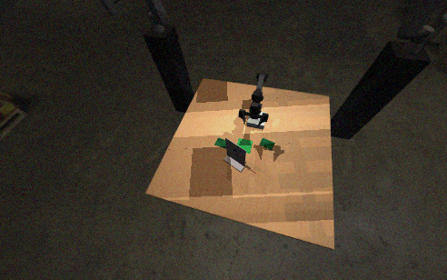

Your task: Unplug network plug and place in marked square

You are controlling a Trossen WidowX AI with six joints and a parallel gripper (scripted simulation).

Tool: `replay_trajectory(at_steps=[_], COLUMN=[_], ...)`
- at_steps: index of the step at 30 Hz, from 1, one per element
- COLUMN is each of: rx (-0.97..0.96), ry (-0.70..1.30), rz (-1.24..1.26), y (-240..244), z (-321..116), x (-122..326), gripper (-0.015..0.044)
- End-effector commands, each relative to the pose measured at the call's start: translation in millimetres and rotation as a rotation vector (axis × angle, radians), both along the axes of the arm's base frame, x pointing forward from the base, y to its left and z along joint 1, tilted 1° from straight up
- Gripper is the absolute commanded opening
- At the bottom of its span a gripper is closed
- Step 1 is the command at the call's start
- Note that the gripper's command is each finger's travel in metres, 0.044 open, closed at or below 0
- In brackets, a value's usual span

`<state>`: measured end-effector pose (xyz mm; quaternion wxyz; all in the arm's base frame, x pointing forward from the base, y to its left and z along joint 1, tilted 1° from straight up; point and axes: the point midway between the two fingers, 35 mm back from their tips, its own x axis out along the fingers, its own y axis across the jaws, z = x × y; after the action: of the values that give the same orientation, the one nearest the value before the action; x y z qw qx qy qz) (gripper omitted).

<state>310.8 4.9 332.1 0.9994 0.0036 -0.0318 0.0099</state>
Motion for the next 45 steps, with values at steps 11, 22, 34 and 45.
replay_trajectory(at_steps=[11, 22, 34, 45], rx=[-0.313, -0.683, -1.089, -1.451], ry=[0.036, 0.139, 0.32, 0.541], rz=[-0.164, -0.335, -0.486, -0.578], y=[0, 5, 8, 3], z=[-45, -100, -157, -197], x=[27, 34, 12, -28], gripper=[0.0156, 0.0156, 0.0156, 0.0156])
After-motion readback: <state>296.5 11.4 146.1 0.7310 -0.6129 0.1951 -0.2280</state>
